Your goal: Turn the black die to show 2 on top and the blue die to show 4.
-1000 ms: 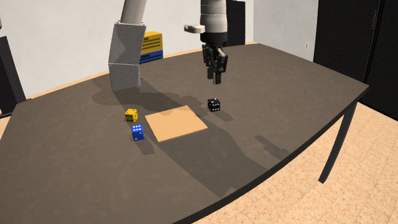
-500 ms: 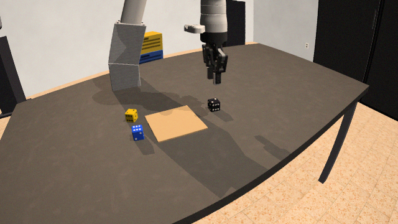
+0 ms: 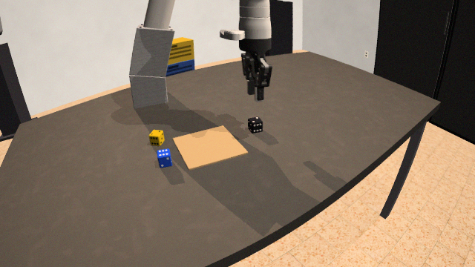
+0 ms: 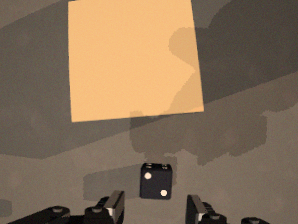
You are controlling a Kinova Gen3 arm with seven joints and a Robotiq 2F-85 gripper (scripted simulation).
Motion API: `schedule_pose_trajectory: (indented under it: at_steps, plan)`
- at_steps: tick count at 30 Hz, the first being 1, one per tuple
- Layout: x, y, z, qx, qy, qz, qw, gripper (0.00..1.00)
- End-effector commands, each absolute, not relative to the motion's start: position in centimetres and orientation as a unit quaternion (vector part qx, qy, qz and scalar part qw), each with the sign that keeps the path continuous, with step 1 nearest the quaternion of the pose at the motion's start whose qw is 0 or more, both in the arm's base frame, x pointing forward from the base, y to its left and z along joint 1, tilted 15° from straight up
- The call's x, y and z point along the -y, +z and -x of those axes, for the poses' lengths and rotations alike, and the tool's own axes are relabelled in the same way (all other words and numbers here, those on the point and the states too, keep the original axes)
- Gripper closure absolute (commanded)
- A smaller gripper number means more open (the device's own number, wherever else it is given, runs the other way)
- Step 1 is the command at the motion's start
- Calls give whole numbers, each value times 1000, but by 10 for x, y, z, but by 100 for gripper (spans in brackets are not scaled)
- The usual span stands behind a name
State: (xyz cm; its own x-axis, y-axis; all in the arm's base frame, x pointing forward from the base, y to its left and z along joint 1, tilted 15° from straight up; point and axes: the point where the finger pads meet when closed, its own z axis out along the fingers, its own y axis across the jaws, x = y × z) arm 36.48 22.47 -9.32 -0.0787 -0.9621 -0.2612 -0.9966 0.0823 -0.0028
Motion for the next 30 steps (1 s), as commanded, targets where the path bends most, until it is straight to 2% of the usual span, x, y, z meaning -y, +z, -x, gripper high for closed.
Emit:
schedule_pose_trajectory:
  at_steps: [1,30]
  plan:
    - [-225,-94,-365,-729,88,672,98,54]
    - [-234,-126,-366,-729,88,672,98,54]
